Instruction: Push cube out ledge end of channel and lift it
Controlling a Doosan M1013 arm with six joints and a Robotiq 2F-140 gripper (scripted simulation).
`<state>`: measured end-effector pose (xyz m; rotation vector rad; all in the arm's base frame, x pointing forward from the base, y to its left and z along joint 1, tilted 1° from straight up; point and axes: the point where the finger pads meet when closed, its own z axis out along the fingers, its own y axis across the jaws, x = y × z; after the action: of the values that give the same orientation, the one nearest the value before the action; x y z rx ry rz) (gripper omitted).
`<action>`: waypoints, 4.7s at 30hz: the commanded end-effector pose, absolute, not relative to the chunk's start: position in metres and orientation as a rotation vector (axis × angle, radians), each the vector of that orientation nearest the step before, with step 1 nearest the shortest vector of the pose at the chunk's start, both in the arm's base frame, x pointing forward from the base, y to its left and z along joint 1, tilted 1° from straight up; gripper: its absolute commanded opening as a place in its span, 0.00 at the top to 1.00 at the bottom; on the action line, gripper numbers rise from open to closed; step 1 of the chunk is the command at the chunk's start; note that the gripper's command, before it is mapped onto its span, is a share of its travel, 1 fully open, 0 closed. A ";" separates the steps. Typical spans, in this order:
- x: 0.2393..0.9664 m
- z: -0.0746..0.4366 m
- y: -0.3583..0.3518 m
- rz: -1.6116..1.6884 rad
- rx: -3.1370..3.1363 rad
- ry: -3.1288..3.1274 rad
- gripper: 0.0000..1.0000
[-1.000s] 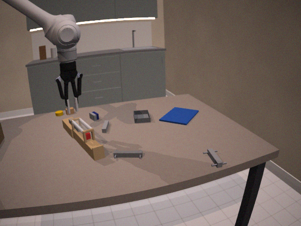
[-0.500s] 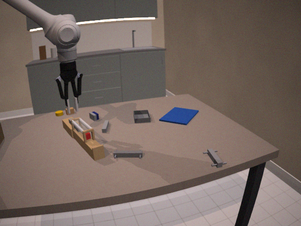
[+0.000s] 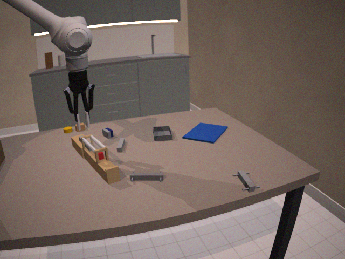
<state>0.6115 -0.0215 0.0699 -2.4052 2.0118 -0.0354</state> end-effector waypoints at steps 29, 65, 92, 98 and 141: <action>0.766 0.073 -0.008 -0.031 -1.697 2.629 0.77; 0.768 -0.002 -0.008 -0.031 -1.697 2.629 0.77; 0.769 -0.041 -0.009 -0.031 -1.697 2.629 0.77; 0.769 -0.041 -0.009 -0.031 -1.697 2.629 0.77; 0.769 -0.041 -0.009 -0.031 -1.697 2.629 1.00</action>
<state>0.7686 -0.0088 -0.0409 -1.6971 2.6290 -0.0313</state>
